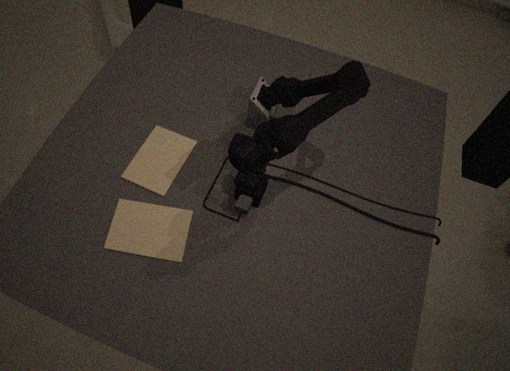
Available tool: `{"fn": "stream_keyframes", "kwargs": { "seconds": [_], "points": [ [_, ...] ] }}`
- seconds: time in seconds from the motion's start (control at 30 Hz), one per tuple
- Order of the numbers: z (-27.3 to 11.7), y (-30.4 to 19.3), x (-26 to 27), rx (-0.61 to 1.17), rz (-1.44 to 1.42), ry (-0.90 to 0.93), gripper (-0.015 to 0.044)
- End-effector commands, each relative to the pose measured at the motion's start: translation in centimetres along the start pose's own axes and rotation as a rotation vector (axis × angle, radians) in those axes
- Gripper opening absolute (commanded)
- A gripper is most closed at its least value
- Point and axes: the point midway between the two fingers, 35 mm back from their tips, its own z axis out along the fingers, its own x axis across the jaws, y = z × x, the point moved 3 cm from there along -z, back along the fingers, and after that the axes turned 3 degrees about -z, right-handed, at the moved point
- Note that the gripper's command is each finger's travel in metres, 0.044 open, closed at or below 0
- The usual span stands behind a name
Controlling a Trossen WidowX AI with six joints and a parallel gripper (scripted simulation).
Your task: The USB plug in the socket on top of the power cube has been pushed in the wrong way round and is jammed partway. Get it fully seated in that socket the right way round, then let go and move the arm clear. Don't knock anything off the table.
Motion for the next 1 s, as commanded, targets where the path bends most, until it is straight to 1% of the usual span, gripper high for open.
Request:
{"fn": "stream_keyframes", "kwargs": {
  "seconds": [0.0, 0.97],
  "points": [
    [0.05, 0.04, 0.0, -0.005, 0.003, 0.0, 0.0],
    [0.39, 0.0, 0.0, -0.005, 0.003, 0.0, 0.0]
  ]
}}
